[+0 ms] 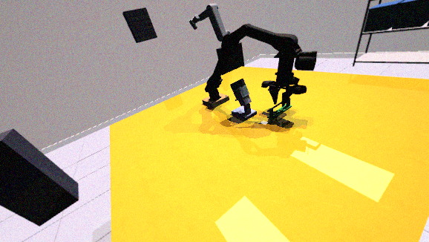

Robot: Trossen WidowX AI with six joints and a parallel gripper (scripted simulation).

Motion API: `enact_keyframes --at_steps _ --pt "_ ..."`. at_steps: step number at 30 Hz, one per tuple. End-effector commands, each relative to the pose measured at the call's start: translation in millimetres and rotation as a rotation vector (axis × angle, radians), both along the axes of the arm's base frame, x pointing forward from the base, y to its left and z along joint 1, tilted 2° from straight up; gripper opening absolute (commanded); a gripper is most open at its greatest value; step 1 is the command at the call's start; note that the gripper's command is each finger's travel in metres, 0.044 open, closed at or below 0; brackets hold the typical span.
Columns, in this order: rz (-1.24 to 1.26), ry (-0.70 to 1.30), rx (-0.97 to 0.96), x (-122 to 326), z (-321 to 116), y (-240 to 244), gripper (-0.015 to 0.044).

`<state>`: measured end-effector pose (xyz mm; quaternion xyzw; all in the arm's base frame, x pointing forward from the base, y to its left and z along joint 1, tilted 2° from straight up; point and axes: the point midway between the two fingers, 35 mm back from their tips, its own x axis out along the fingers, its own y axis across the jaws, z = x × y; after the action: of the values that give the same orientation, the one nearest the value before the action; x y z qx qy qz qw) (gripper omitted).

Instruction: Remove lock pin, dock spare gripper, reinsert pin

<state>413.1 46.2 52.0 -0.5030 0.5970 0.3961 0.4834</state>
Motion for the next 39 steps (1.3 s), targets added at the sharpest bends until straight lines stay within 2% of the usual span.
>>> enact_keyframes --at_steps 1,18,25,39 --pt "0.005 0.002 -0.004 -1 -7 0 0.0180" --pt "0.007 0.003 -0.007 -2 -29 1 0.0180" --pt "0.007 0.003 -0.007 -2 -29 1 0.0000" --pt "0.007 0.003 -0.007 -2 -20 1 0.0000"
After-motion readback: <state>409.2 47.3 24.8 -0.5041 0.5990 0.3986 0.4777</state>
